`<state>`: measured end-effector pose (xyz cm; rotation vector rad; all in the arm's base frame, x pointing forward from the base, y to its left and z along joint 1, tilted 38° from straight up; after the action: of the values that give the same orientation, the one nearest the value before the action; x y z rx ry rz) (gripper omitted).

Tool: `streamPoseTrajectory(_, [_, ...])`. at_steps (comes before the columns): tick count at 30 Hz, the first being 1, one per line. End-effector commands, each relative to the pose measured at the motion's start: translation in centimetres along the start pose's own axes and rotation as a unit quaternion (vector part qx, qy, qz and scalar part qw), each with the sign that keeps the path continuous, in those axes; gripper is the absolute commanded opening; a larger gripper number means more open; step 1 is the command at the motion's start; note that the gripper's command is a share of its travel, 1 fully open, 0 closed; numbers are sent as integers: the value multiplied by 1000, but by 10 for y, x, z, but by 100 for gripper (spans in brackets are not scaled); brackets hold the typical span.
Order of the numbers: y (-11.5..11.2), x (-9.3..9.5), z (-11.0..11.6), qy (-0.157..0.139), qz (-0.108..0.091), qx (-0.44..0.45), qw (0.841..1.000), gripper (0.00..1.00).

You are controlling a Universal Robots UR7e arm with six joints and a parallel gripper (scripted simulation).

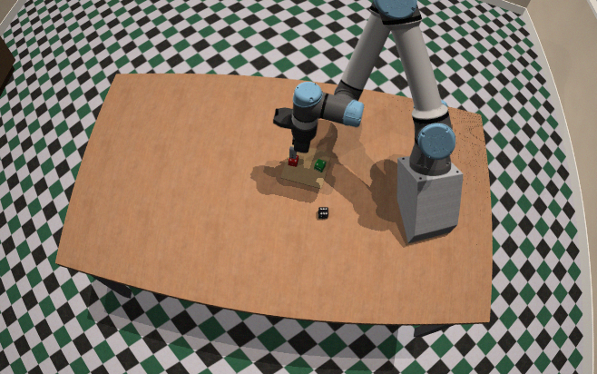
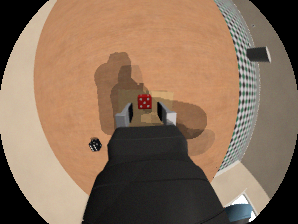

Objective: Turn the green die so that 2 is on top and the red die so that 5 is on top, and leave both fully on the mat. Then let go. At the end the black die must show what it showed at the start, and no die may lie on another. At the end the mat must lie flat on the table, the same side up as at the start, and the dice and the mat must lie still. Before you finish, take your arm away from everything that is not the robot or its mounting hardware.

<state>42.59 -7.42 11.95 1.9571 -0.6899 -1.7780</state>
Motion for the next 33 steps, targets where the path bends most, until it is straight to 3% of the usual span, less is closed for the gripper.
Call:
streamPoseTrajectory(1, [0,-11,0,0,0,0,1000,87])
streamPoseTrajectory(9, [0,-14,0,0,0,0,1000,87])
streamPoseTrajectory(10, [0,-14,0,0,0,0,1000,100])
streamPoseTrajectory(33, [0,-15,0,0,0,0,1000,100])
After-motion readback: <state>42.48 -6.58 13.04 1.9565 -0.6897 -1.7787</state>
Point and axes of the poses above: the point where the finger pads meet when closed, its own x axis out along the fingers, its own y axis across the jaws, z = x × y, the point moved 10 cm from there along -x, back along the fingers, and after that the axes turned 12 degrees about -x, right-handed, at the moved point
